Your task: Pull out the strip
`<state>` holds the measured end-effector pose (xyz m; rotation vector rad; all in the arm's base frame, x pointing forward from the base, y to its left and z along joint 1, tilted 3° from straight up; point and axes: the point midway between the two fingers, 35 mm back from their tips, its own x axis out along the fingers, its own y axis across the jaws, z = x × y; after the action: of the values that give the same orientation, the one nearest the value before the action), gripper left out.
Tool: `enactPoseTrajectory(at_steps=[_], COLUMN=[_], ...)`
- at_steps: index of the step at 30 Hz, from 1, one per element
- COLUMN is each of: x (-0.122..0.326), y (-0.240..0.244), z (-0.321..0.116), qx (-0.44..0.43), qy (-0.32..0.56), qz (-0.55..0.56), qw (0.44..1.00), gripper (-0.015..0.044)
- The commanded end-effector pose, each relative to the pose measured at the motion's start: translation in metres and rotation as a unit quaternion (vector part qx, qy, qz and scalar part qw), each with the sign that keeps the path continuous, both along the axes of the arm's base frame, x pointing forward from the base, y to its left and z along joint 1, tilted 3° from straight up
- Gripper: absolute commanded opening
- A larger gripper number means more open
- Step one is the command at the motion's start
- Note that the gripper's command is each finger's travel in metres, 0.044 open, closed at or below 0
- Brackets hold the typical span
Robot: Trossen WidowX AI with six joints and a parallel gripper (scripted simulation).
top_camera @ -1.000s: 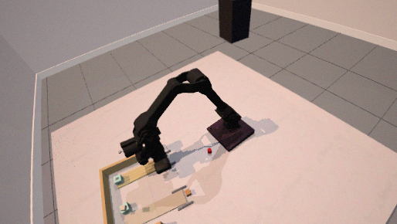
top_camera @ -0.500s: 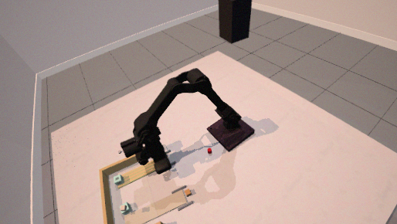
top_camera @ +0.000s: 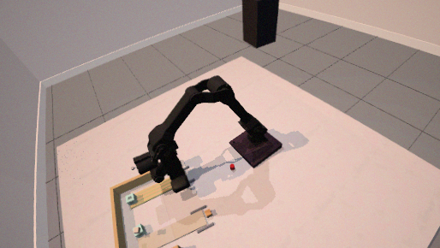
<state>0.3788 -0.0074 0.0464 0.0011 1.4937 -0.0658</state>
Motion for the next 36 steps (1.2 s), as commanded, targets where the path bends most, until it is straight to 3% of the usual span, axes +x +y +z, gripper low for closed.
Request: enactPoseTrajectory(at_steps=[1, 36], x=[0.001, -0.048], y=[0.0, 0.002], z=[-0.002, -0.008], qx=[0.002, 0.002], qy=[-0.001, 0.002], qz=[0.002, 0.002], qw=[1.0, 1.0], gripper=[0.0, 0.0])
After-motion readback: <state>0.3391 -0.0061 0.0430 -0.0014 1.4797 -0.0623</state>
